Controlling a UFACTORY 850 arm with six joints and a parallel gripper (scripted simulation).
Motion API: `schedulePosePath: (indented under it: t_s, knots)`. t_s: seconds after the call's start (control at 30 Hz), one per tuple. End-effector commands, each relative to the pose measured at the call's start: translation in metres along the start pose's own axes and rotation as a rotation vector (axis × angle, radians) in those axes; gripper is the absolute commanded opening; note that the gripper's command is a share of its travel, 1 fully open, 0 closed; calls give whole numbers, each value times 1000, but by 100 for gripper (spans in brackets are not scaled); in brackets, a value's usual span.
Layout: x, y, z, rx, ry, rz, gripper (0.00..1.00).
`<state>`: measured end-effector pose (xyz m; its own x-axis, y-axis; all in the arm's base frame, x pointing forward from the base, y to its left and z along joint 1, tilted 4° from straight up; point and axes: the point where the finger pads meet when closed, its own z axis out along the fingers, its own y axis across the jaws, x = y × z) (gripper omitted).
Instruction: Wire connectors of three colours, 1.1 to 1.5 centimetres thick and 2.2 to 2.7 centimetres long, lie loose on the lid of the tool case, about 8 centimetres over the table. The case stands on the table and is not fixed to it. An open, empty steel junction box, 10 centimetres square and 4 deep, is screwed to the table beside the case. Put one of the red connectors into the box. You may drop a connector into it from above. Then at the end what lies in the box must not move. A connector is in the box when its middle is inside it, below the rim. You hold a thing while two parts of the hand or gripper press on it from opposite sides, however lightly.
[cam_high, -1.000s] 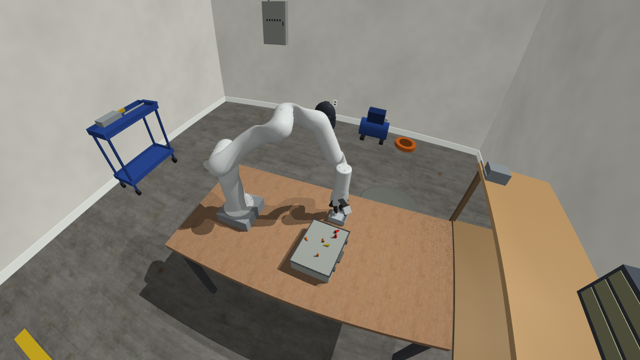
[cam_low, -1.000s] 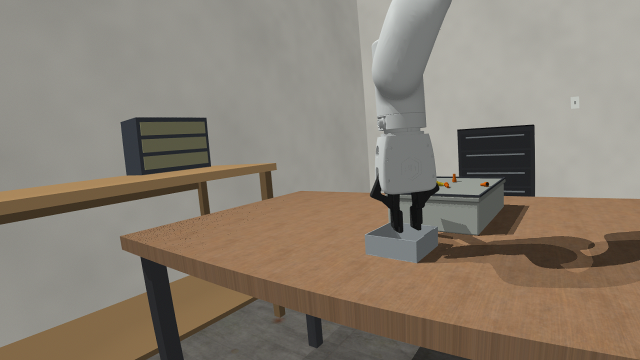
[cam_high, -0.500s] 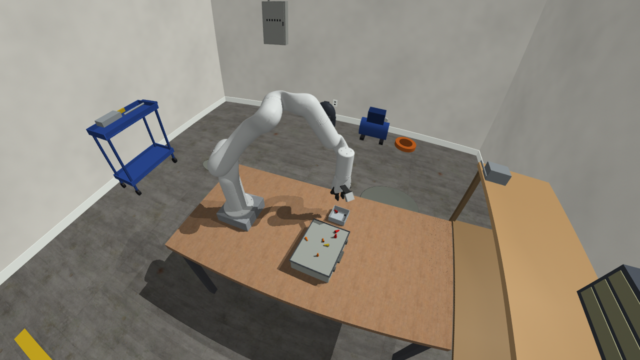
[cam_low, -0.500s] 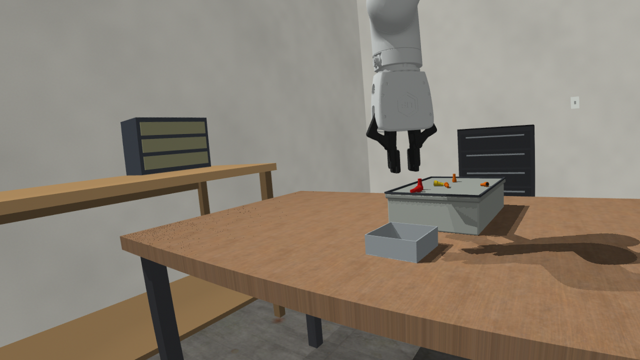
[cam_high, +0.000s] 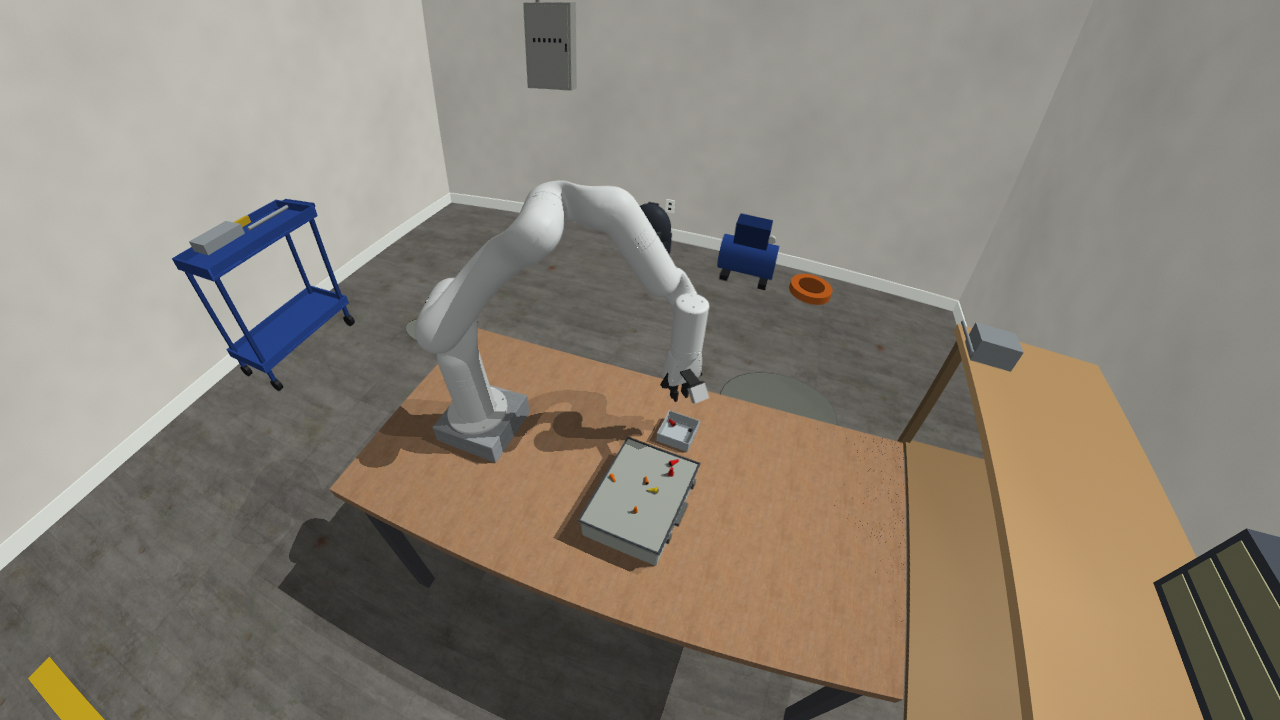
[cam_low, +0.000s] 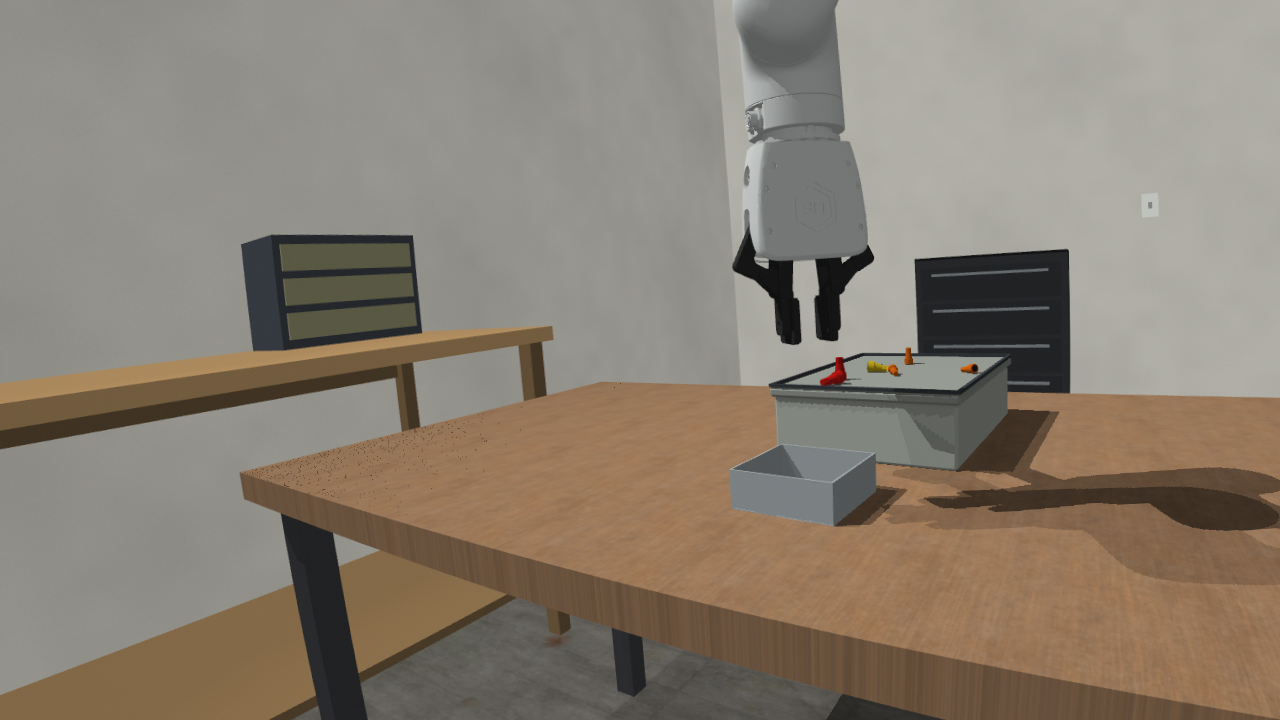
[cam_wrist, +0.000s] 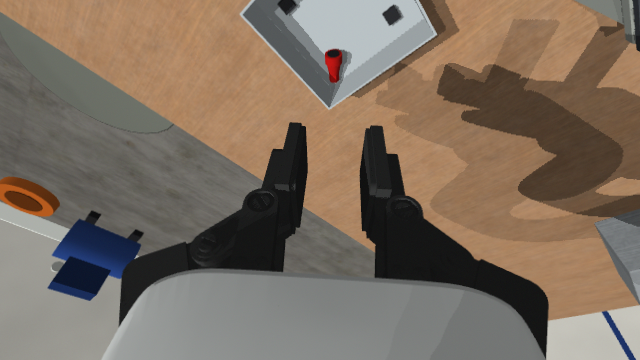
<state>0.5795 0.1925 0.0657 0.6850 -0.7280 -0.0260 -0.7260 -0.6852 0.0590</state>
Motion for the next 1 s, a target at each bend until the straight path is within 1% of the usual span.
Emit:
schedulePosePath:
  t_s: [0.0,0.07,0.13,0.2,0.97]
  knots:
    - [0,-1,-13,3,1,0,30]
    - [0,-1,-25,3,1,0,30]
    - [0,-1,-25,3,1,0,30]
    - [0,-1,-30,3,1,0,30]
    - [0,-1,-31,3,1,0,30]
